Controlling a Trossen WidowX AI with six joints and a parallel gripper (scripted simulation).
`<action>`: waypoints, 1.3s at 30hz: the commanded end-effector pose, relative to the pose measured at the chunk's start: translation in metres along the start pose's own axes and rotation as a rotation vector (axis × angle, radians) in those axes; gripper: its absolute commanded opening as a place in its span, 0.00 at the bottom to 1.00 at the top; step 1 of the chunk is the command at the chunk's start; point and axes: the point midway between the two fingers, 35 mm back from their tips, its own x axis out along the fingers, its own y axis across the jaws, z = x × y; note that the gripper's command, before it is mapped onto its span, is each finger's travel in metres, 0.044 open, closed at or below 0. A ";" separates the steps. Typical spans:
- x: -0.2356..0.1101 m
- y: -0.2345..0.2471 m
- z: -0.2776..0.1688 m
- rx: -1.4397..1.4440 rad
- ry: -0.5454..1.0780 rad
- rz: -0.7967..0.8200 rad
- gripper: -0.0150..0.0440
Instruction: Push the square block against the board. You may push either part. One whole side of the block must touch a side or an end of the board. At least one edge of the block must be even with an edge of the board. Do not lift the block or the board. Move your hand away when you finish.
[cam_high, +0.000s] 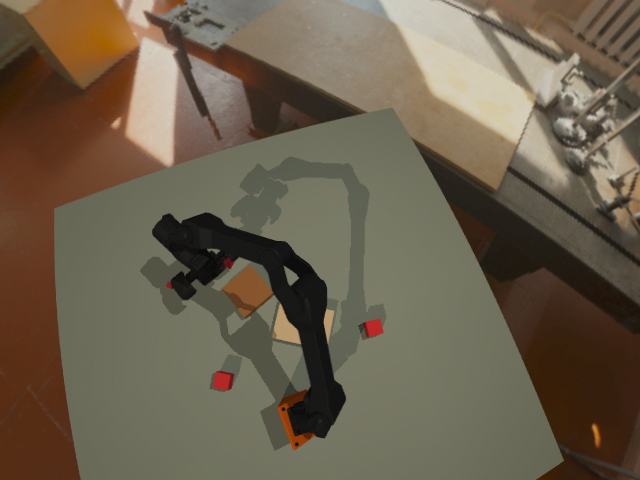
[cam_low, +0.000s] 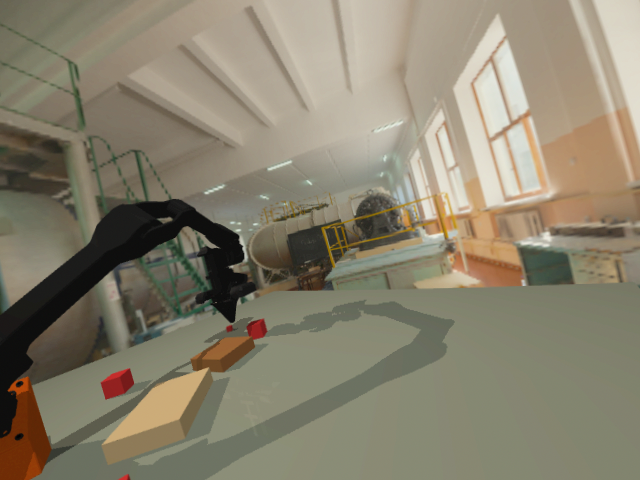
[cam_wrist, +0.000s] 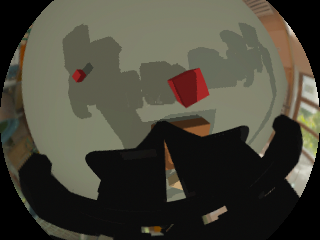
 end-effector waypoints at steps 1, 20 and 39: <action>0.027 0.000 0.001 0.010 0.004 -0.005 0.25; 0.054 -0.001 -0.015 0.010 0.006 -0.007 0.25; 0.054 -0.002 -0.042 0.008 0.007 -0.007 0.25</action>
